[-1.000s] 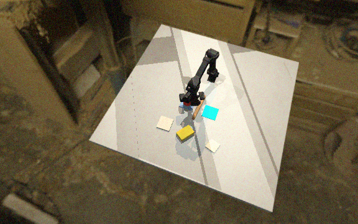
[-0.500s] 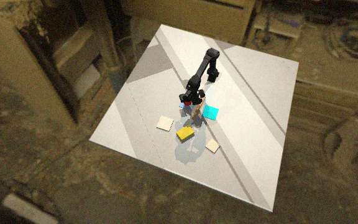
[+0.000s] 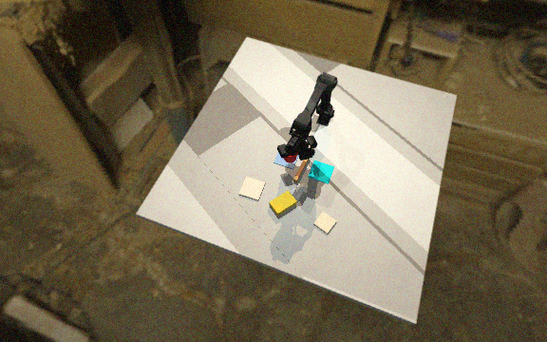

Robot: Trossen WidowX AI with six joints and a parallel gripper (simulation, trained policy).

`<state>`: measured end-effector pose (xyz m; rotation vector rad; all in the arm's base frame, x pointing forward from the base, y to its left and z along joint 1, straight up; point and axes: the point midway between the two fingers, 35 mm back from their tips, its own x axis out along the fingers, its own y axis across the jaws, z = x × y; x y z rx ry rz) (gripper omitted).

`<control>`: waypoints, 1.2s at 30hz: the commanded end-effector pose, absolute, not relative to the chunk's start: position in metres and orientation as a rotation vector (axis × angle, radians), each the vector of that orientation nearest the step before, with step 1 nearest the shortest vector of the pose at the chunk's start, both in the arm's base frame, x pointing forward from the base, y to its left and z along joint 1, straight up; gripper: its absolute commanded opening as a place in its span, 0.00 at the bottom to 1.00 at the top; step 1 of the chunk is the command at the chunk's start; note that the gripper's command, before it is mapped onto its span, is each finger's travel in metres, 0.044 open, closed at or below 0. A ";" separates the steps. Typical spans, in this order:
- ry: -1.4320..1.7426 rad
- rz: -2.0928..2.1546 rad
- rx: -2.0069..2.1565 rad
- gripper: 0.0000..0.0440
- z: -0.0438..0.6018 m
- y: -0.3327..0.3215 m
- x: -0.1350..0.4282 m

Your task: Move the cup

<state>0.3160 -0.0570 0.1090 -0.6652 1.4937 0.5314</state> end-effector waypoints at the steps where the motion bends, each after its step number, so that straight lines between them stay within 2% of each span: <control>1: 1.469 0.547 -0.684 0.00 0.116 -0.047 0.321; 36: 1.318 0.658 -0.800 0.00 0.111 0.082 0.337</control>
